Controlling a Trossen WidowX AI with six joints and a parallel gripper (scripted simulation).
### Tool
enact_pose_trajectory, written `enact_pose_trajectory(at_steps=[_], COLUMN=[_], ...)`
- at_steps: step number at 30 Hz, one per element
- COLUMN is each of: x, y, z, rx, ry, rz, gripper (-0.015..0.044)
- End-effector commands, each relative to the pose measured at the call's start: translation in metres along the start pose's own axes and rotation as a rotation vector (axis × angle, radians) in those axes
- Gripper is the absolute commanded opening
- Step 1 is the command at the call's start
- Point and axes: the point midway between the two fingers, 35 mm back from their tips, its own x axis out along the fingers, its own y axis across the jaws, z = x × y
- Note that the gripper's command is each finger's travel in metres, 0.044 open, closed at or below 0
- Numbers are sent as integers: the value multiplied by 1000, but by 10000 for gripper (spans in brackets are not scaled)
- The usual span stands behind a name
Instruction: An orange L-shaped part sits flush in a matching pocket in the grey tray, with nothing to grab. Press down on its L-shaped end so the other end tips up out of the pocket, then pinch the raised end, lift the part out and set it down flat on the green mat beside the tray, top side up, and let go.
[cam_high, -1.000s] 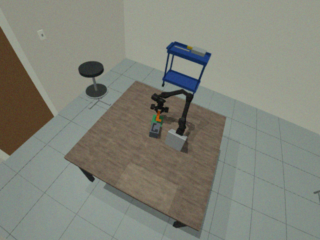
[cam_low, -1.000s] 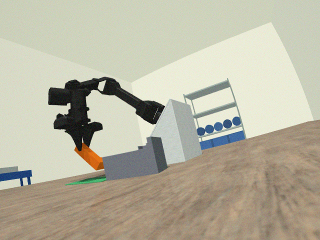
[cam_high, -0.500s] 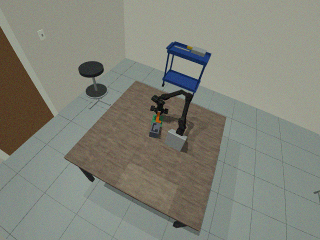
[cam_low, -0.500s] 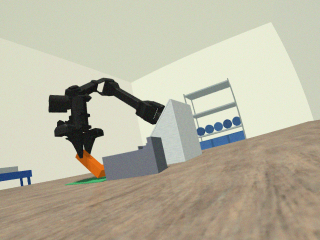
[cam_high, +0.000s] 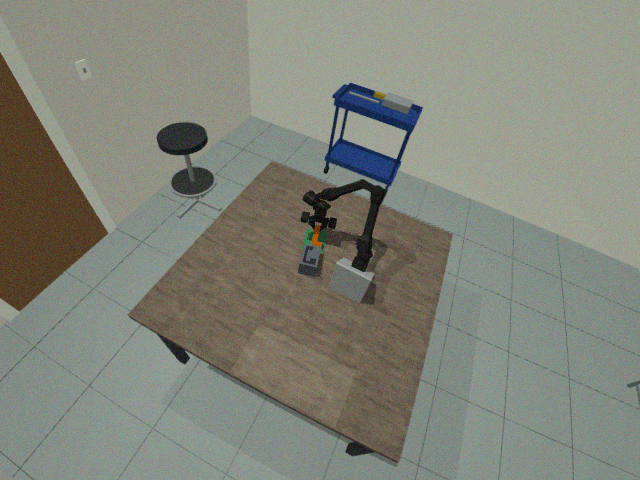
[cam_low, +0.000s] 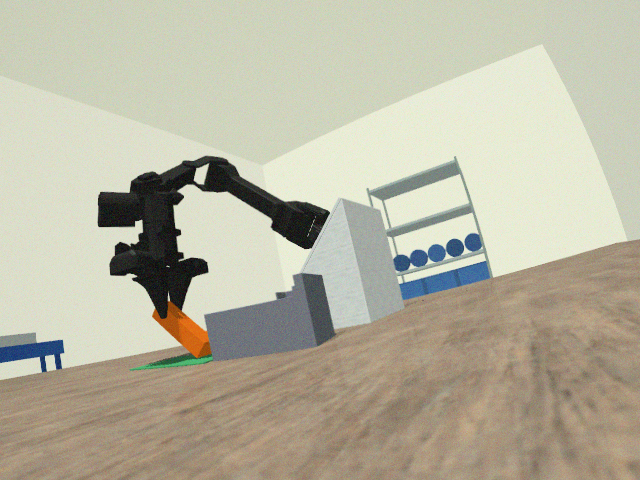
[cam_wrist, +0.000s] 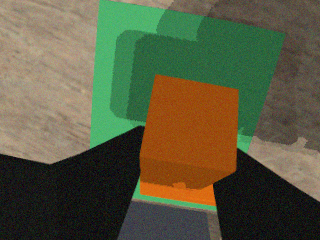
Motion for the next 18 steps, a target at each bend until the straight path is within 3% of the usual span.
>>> enact_pose_trajectory(at_steps=[1,6,10,13,18], x=[0,-9,-53,-86,-85], y=[0,1,4,1,4], z=[0,0,0,-1,-1], rx=[0,0,-2,-3,-7], ry=[0,2,8,7,5], rz=[0,1,3,3,18], gripper=[157,289,394,400,400])
